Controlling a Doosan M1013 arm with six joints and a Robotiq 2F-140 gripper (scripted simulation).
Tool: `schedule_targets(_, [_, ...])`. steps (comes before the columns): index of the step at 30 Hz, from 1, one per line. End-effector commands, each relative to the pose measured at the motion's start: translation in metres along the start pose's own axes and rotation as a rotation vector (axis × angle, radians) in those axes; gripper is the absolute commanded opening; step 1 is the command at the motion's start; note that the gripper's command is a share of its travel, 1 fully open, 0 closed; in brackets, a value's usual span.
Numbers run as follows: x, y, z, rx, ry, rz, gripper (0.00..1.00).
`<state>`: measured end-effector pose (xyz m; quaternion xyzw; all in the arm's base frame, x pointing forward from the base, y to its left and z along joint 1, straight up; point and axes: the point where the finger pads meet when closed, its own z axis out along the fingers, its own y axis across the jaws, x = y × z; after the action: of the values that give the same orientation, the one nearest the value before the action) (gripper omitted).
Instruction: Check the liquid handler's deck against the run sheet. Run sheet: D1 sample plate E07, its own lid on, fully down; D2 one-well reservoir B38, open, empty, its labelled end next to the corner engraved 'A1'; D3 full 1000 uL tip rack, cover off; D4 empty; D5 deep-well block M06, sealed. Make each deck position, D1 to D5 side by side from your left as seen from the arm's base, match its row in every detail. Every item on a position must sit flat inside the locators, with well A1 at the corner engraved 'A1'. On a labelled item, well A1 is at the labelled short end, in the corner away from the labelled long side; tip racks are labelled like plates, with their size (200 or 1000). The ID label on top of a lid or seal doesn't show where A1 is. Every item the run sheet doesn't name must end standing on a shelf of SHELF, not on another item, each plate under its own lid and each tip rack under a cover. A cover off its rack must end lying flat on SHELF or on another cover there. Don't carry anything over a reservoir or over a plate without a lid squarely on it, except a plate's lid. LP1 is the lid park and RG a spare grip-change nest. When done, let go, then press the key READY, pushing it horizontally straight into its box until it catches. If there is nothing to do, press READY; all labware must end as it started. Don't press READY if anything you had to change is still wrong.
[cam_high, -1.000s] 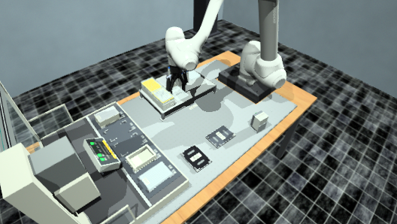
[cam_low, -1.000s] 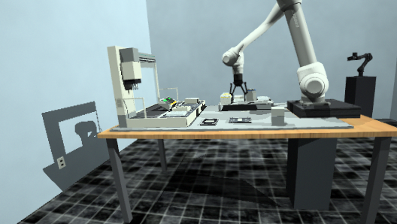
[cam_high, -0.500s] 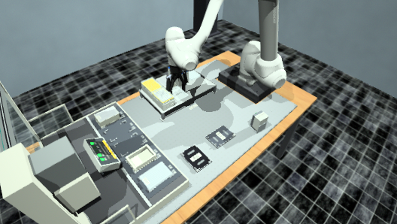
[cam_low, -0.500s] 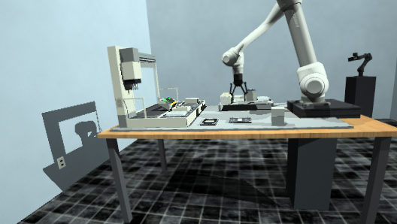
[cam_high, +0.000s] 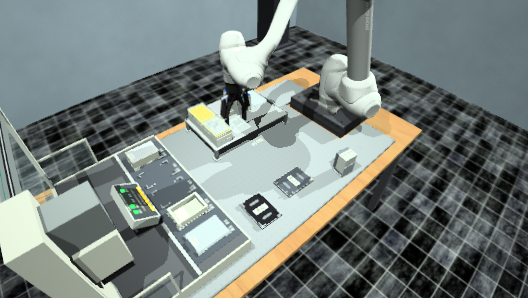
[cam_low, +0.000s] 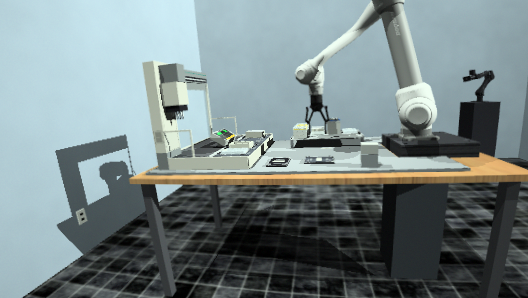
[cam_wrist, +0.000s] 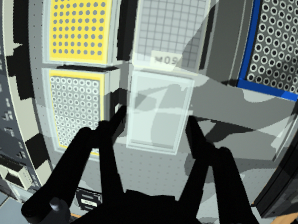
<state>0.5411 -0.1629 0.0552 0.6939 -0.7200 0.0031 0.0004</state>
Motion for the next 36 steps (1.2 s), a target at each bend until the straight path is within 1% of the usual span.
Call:
schedule_targets(1, [0.0, 0.0, -0.004, 0.001, 0.0, 0.0, 0.67])
schedule_targets(7, [0.0, 0.0, -0.014, 0.001, 0.0, 0.0, 0.67])
schedule_targets(9, [0.0, 0.0, -0.014, 0.001, 0.0, 0.0, 0.67])
schedule_targets(24, [0.0, 0.0, -0.039, 0.001, 0.0, 0.0, 0.67])
schedule_targets(26, [0.0, 0.0, -0.039, 0.001, 0.0, 0.0, 0.67])
schedule_targets(36, [0.0, 0.0, -0.056, 0.001, 0.0, 0.0, 0.67])
